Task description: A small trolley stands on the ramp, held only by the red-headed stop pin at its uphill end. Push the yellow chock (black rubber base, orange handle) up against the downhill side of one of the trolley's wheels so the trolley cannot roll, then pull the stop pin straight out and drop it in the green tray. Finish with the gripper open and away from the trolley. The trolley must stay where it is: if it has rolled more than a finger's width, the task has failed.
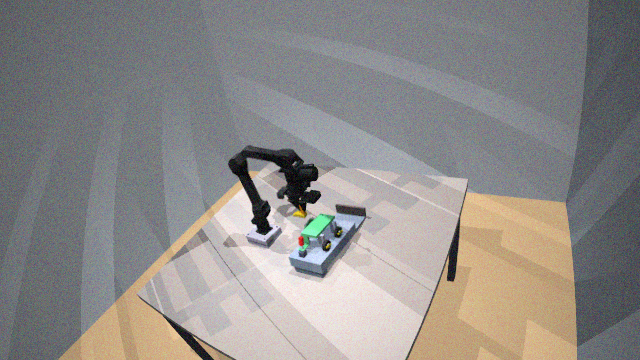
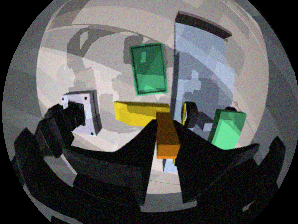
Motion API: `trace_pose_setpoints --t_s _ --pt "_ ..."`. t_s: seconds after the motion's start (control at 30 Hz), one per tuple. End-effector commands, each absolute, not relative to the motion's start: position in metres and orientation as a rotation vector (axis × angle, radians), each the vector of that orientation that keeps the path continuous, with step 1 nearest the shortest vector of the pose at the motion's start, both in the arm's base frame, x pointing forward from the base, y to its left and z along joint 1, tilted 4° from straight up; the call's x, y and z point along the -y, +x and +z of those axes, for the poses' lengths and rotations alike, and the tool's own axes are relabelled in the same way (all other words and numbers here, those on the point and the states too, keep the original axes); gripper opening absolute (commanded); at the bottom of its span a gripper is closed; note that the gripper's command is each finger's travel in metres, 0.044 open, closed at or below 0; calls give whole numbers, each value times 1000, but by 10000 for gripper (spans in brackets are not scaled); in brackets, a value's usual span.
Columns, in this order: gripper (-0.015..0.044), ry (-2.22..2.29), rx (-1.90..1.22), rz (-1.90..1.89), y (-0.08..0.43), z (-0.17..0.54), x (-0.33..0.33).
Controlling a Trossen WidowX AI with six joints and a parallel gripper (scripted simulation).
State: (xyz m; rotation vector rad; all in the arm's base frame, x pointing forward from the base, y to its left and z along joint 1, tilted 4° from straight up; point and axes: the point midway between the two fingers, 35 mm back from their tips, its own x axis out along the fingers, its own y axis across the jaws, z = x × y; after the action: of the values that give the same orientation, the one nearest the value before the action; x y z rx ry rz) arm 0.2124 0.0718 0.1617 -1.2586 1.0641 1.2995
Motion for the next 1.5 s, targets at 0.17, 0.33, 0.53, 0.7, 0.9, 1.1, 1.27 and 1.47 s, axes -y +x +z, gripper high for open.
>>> trace_pose_setpoints --t_s 0.17,0.33,0.53,0.7,0.9,1.1,1.27,1.47 --pt "0 -1258 -1063 1295 217 163 -105" --pt "0 -1256 -1061 1296 220 164 -125" --pt "0 -1254 -1059 1296 224 166 -152" --pt "0 -1290 -1037 1328 225 166 -159" --pt "0 -1451 -932 1465 225 166 -159" --pt "0 -1615 -808 1605 225 166 -160" --pt "0 -1747 -693 1717 225 166 -161" --pt "0 -1902 -538 1846 225 166 -161"
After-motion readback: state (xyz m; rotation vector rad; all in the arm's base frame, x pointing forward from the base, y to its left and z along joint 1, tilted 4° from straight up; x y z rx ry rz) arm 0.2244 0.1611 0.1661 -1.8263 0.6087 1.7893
